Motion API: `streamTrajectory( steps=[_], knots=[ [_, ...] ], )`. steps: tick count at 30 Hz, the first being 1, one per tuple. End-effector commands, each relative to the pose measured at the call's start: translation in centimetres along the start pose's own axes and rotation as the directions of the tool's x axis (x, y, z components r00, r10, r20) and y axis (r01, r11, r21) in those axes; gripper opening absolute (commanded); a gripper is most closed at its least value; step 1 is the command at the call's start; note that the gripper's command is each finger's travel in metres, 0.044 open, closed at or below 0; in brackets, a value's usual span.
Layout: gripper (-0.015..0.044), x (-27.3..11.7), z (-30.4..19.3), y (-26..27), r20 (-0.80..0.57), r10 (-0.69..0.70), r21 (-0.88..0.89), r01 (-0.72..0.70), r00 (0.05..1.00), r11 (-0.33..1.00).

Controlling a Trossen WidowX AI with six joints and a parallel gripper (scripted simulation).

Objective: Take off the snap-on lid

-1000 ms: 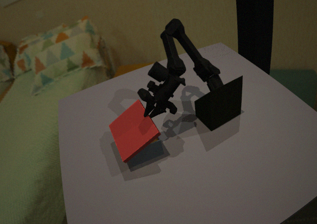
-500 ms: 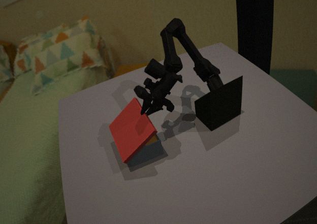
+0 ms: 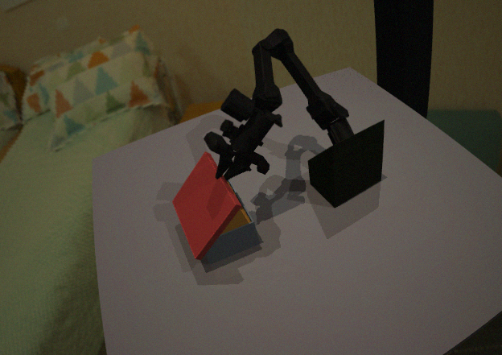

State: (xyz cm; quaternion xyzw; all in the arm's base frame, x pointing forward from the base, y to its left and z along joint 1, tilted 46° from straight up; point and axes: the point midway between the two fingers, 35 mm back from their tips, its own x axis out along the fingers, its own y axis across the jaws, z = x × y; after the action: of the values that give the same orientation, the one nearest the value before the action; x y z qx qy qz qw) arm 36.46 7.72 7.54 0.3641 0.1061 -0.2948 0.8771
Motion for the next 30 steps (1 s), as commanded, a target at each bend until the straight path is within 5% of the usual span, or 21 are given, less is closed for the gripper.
streamTrajectory(
  steps=[1, 30],
  knots=[
    [0.0000, -0.1, 0.0, 1.4, 0.000, 0.014, 0.016, -0.014, 1.000, 1.000],
    [0.0000, -2.5, 0.0, 4.3, -0.001, 0.013, 0.017, -0.013, 1.000, 1.000]
  ],
)
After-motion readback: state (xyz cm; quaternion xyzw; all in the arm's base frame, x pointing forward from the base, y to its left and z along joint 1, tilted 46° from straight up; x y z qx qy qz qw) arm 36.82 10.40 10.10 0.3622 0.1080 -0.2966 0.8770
